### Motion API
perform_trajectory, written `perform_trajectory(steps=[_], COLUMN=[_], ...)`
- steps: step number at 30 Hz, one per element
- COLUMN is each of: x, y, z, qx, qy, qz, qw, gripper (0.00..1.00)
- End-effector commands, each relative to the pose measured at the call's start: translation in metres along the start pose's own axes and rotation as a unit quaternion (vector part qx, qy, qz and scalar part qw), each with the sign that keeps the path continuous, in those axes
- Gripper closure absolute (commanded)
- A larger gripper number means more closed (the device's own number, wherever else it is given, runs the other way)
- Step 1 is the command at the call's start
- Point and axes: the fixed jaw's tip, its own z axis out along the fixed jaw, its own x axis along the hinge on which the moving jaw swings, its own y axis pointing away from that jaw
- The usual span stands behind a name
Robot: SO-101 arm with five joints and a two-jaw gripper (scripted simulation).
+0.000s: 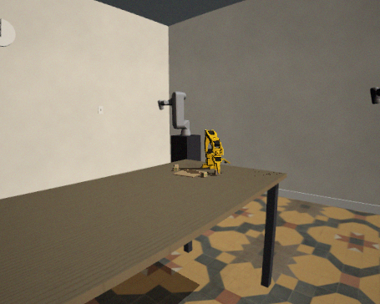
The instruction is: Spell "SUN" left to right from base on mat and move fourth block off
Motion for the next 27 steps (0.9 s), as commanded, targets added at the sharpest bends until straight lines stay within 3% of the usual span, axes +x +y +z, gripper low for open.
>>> perform_trajectory(steps=[1, 27], x=[0.0003, 0.0003], y=[-0.0087, -0.0169], z=[-0.0068, -0.0071], qx=[0.028, 0.028], qy=[-0.002, -0.002], qz=[0.0, 0.0], qw=[1.0, 1.0], gripper=[0.69, 0.83])
